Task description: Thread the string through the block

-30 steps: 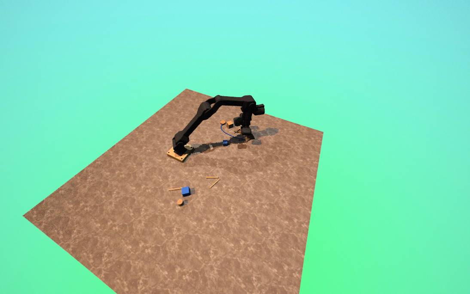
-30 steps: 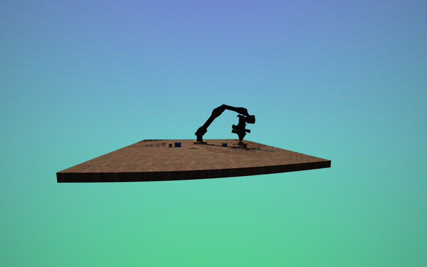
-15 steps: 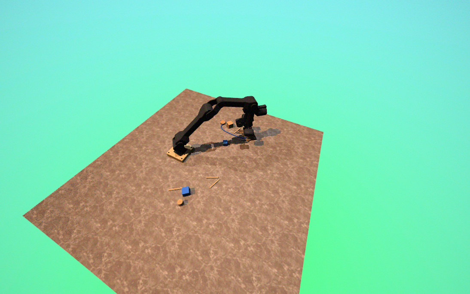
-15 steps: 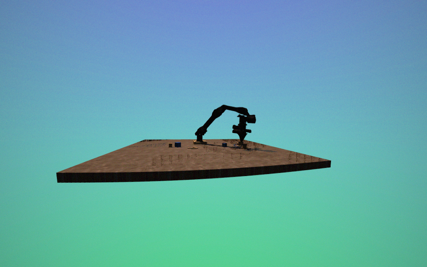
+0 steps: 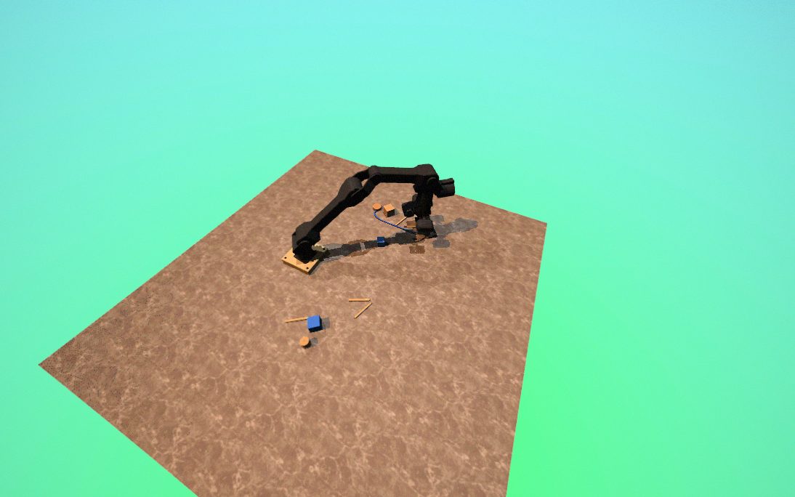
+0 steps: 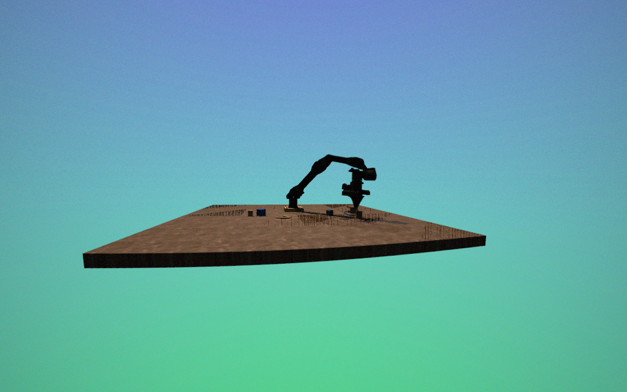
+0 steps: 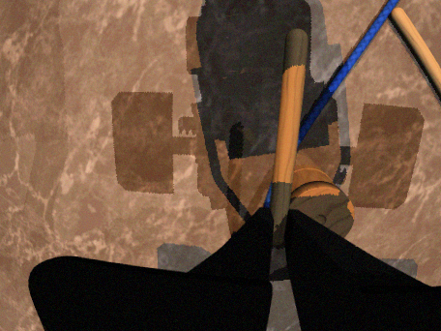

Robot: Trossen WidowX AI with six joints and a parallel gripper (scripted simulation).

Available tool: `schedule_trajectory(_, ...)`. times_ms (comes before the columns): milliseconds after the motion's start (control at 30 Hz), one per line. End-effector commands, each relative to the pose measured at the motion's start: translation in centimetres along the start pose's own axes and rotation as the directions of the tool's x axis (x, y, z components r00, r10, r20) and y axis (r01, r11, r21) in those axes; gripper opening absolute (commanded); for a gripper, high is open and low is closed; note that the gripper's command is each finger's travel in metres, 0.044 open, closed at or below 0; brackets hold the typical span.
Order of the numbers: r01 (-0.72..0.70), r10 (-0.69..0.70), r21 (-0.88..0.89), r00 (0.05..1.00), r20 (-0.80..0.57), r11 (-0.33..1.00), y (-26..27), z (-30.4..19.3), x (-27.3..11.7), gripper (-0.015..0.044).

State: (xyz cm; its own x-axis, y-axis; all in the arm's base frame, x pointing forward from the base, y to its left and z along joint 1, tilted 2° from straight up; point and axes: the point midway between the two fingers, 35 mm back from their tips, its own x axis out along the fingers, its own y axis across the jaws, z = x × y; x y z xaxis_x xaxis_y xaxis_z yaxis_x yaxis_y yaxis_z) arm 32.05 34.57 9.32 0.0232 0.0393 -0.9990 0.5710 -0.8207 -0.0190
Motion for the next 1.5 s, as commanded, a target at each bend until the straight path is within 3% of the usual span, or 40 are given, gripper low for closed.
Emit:
schedule_trajectory(0,-0.003,0.003,-0.007,1.000,-0.025,1.000,0.3,-0.7,-0.3,0.0000)
schedule_trajectory(1467,-0.006,0.006,-0.007,1.000,-0.029,1.000,3.1,0.2,3.1,0.0000)
